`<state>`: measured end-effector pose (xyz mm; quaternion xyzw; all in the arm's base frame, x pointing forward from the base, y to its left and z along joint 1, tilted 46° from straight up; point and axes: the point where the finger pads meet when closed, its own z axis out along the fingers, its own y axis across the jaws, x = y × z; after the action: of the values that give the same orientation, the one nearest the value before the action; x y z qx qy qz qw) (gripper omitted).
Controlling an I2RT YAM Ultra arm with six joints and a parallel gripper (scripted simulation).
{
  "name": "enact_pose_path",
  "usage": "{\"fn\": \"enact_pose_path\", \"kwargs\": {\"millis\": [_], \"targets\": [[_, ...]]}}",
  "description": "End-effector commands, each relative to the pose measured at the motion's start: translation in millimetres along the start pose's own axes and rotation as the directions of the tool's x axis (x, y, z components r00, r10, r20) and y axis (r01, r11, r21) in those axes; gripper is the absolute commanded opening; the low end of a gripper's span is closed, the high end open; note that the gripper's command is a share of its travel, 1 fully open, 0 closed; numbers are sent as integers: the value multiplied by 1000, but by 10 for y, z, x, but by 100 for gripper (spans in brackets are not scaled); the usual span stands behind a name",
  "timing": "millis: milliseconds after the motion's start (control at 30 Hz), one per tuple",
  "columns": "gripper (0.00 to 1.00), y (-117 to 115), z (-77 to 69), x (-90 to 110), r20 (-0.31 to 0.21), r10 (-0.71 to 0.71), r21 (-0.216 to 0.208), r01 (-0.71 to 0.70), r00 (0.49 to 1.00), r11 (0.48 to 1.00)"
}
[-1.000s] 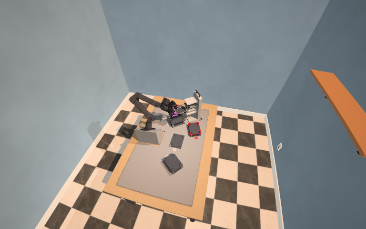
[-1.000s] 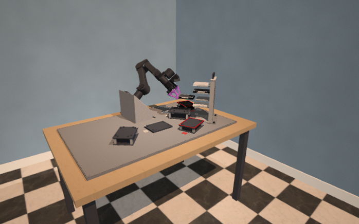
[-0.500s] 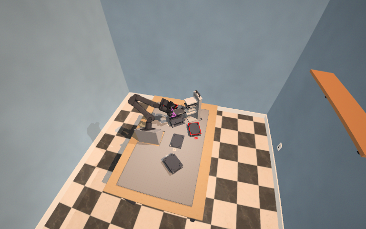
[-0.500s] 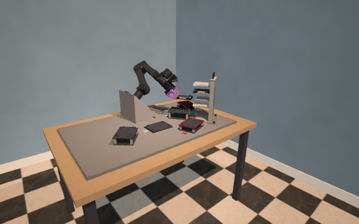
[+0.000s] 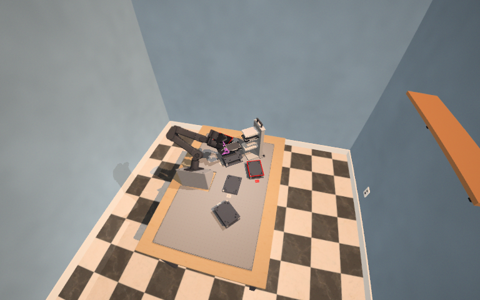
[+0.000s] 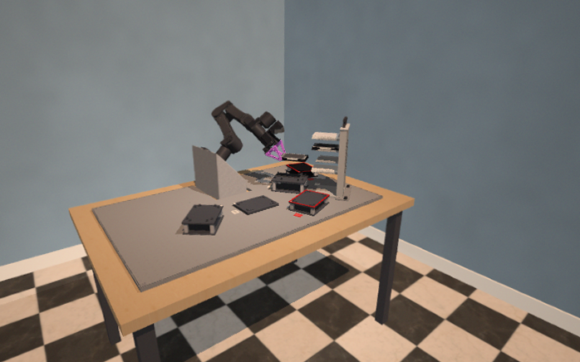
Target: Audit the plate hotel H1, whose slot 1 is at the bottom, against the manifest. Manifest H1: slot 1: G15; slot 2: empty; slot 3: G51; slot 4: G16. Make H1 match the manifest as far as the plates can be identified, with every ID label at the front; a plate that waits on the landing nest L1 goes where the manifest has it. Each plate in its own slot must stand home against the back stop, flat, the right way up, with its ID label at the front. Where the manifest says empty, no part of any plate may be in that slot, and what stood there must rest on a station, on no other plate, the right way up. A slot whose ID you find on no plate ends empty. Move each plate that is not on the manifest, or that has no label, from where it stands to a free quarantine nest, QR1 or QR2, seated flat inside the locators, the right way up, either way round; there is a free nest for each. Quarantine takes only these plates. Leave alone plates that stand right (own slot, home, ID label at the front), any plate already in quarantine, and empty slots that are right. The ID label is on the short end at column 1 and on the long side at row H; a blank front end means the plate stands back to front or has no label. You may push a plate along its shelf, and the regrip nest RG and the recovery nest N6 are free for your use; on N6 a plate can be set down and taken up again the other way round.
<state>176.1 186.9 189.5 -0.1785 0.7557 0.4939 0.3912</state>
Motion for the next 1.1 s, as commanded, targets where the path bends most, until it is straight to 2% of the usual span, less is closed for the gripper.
{"fn": "enact_pose_path", "kwargs": {"millis": [0, 133, 167, 233, 367, 500, 867, 933, 967, 1067], "targets": [[86, -49, -57, 86, 3, 3, 16, -3, 1000, 1000], [86, -49, -70, 126, 2, 3, 16, -3, 1000, 1000], [86, -29, -75, 74, 14, -7, 20, 7, 1000, 1000], [86, -70, -61, 127, 7, 3, 27, -3, 1000, 1000], [86, -34, -41, 159, -4, 4, 13, -4, 1000, 1000], [86, -10, -26, 130, 11, -8, 5, 8, 1000, 1000], [86, -10, 12, 168, 12, -8, 4, 8, 1000, 1000], [86, -10, 12, 168, 12, -8, 4, 8, 1000, 1000], [86, 35, 1, 94, 26, -21, 0, 21, 999, 1000], [86, -9, 26, 182, 12, -8, 4, 8, 1000, 1000]]}}
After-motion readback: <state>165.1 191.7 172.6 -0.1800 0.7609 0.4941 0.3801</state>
